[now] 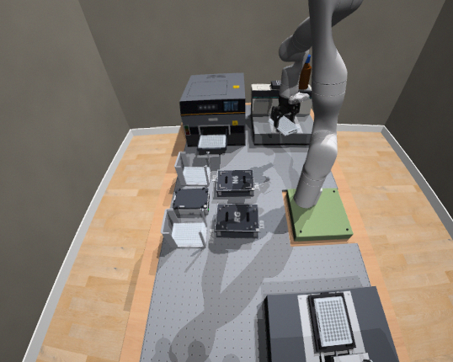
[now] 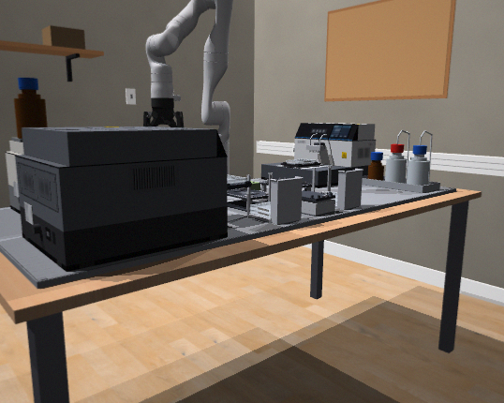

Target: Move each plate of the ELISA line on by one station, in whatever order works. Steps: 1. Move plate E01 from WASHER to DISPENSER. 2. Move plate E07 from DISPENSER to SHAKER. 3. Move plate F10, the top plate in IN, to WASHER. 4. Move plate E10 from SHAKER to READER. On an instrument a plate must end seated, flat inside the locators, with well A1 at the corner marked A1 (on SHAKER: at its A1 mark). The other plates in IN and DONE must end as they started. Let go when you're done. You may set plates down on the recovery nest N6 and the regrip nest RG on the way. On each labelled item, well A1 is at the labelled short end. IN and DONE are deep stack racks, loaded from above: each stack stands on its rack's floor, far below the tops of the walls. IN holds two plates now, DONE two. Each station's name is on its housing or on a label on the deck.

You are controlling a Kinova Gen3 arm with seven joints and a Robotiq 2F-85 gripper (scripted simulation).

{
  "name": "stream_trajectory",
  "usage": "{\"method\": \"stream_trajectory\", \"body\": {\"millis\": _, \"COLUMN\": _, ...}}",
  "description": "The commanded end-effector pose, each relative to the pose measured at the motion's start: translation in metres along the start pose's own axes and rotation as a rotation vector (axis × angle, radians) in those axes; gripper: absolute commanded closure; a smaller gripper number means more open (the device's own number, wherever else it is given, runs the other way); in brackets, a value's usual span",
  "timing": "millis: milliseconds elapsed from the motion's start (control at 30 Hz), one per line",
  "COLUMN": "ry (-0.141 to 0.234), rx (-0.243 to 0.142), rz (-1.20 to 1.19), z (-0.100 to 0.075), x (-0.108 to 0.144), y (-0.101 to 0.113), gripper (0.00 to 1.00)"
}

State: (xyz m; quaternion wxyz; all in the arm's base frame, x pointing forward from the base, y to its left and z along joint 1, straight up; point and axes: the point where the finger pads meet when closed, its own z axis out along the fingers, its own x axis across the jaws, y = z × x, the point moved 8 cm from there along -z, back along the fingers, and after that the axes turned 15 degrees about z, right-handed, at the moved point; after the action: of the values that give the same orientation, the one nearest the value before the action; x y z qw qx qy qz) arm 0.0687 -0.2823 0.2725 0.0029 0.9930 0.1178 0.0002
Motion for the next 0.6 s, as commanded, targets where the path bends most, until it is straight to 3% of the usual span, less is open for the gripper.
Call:
{"method": "stream_trajectory", "body": {"millis": 0, "ry": -0.001, "rx": -0.002, "rz": -0.035, "z": 0.0, "x": 0.011, "y": -0.001, "gripper": 0.06}}
{"method": "stream_trajectory", "body": {"millis": 567, "ry": -0.001, "rx": -0.002, "rz": -0.147, "z": 0.0, "x": 0.061, "y": -0.008, "gripper": 0.06}}
